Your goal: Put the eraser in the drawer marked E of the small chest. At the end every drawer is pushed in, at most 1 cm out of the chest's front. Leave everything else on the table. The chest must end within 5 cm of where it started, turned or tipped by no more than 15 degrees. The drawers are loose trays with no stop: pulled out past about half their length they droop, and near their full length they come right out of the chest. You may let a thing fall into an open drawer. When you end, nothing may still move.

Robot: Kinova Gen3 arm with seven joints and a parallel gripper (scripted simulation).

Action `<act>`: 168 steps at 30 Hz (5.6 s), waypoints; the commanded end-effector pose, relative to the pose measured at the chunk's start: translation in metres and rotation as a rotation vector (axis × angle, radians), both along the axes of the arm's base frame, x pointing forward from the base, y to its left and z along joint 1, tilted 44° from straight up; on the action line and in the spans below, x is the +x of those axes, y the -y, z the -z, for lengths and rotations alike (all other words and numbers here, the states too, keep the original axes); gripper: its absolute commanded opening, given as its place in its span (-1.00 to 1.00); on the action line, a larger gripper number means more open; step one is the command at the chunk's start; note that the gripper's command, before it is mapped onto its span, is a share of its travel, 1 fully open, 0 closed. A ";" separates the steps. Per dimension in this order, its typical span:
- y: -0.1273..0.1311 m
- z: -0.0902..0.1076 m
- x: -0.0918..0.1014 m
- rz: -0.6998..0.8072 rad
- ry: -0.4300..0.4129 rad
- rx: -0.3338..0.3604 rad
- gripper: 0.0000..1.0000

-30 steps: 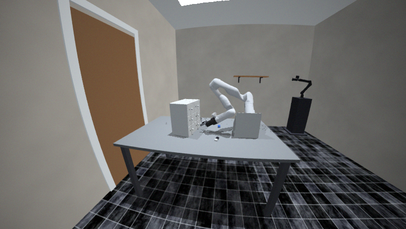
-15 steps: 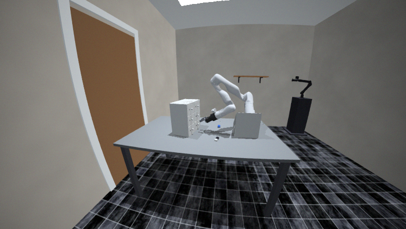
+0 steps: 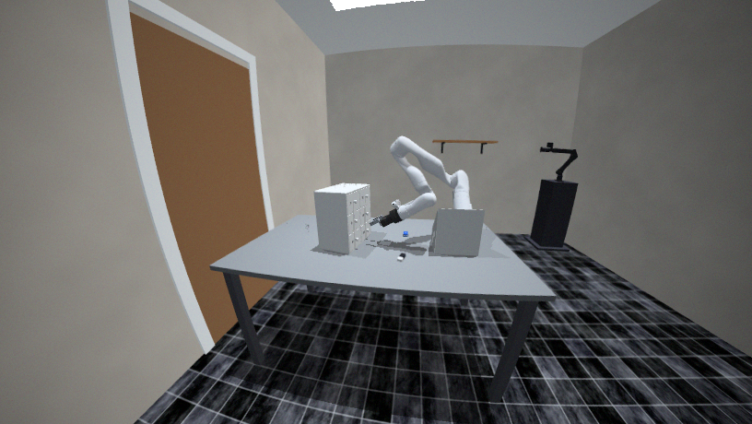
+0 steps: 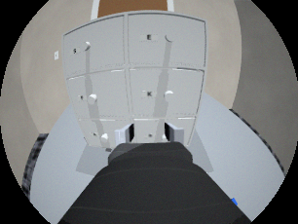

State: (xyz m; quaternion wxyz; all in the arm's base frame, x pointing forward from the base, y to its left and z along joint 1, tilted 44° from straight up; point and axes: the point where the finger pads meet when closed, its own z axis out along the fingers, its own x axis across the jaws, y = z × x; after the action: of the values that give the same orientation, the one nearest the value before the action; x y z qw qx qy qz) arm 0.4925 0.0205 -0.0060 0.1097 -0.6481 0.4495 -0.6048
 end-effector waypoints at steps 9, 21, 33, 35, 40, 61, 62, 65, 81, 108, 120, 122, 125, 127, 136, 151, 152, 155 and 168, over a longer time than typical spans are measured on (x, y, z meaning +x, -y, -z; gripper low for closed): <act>-0.003 -0.003 -0.001 0.013 -0.012 0.006 1.00; -0.007 -0.007 -0.005 0.057 -0.058 0.015 1.00; -0.013 -0.011 -0.011 0.111 -0.114 0.025 1.00; -0.014 -0.012 -0.012 0.123 -0.127 0.027 1.00; -0.016 -0.014 -0.014 0.141 -0.146 0.031 1.00; -0.029 -0.025 -0.028 0.271 -0.282 0.057 1.00; -0.030 -0.026 -0.029 0.278 -0.289 0.058 1.00; -0.032 -0.027 -0.031 0.299 -0.312 0.063 1.00; -0.043 -0.036 -0.041 0.399 -0.417 0.083 1.00; -0.059 -0.050 -0.059 0.565 -0.590 0.116 1.00; -0.067 -0.057 -0.067 0.639 -0.669 0.130 1.00; -0.068 -0.058 -0.068 0.650 -0.680 0.132 1.00; -0.069 -0.058 -0.068 0.655 -0.685 0.133 1.00; -0.070 -0.059 -0.069 0.664 -0.694 0.135 1.00; -0.073 -0.062 -0.073 0.695 -0.726 0.141 1.00; -0.074 -0.063 -0.074 0.709 -0.742 0.144 1.00; -0.074 -0.063 -0.074 0.709 -0.742 0.144 1.00; -0.074 -0.063 -0.074 0.709 -0.743 0.144 1.00; -0.074 -0.063 -0.074 0.709 -0.743 0.144 1.00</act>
State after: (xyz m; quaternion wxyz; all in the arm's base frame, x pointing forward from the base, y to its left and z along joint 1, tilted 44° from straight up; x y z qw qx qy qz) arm 0.4182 0.0940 0.0566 -0.2255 -0.6172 0.6909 -0.3014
